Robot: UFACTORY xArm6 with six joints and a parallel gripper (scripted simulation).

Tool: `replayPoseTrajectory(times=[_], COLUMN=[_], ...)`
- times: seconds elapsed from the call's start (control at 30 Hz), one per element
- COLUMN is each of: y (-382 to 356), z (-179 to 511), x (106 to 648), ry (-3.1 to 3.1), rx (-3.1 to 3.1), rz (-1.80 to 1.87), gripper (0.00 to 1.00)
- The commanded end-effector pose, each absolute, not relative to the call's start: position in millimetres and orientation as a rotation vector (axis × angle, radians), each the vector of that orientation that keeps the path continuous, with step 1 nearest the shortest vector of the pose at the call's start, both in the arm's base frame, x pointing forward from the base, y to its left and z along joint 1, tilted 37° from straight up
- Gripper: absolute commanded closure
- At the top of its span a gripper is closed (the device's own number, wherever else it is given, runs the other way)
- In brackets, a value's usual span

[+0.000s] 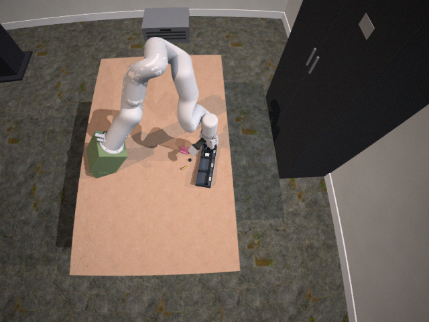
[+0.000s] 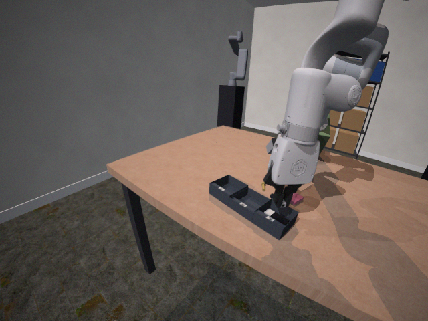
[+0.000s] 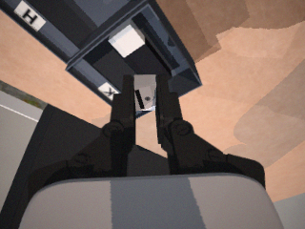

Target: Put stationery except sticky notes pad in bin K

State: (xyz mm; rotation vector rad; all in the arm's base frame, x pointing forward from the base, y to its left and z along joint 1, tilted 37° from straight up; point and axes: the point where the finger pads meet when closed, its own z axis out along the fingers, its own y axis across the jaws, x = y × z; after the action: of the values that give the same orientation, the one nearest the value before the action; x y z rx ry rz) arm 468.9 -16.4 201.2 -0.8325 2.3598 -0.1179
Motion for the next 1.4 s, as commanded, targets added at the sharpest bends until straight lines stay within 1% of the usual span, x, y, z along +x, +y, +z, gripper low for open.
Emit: replayPoseTrajectory(times=[0.0, 0.53, 1.13, 1.37], y=[-16.5, -16.2, -16.5, -14.6], z=[202.6, 202.8, 202.7, 191.5], x=[469.5, 469.6, 469.5, 477.8], ry=[2.286, 2.003, 2.003, 2.003], rx=[-1.016, -1.539, -1.539, -1.539], rz=[-0.181, -0.362, -0.362, -0.362], gripper=[1.00, 1.00, 1.00, 1.00])
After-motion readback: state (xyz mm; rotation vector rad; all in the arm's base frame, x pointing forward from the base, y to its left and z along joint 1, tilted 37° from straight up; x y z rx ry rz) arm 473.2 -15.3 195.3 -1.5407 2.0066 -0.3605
